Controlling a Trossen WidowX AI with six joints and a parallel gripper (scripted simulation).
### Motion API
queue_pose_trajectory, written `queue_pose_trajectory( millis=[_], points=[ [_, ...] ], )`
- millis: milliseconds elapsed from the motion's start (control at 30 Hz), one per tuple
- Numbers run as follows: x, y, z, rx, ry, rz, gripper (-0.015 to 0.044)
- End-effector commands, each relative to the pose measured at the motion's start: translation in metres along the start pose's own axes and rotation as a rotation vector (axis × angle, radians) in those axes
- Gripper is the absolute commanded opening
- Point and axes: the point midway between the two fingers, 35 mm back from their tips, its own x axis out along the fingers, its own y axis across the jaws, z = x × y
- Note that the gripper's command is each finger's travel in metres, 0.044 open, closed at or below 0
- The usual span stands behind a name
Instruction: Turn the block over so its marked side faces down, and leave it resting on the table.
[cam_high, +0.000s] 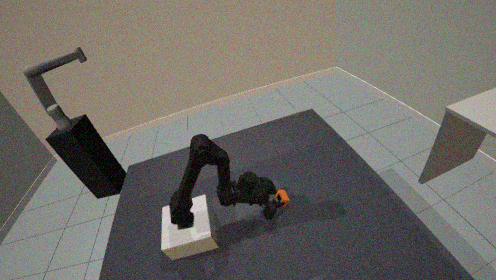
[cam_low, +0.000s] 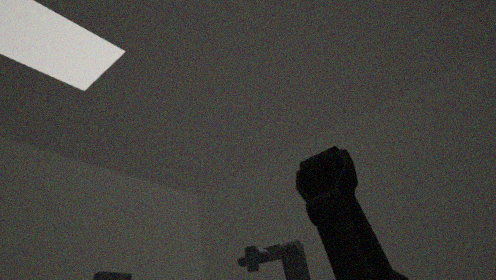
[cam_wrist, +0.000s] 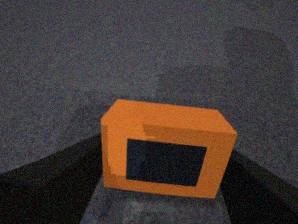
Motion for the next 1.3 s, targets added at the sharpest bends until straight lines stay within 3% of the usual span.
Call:
queue_pose_trajectory(
  millis=[0,233,833,1267],
  points=[
    [-0.0056,-0.0021,-0.0096,-0.005,-0.028,-0.008,0.0000],
    [-0.0151,-0.0026,-0.0103,-0.006,-0.110,-0.006,0.0000],
    [-0.0154,-0.0026,-0.0103,-0.006,-0.112,-0.006,0.0000],
    [-0.0154,-0.0026,-0.0103,-0.006,-0.112,-0.006,0.0341]
  ],
)
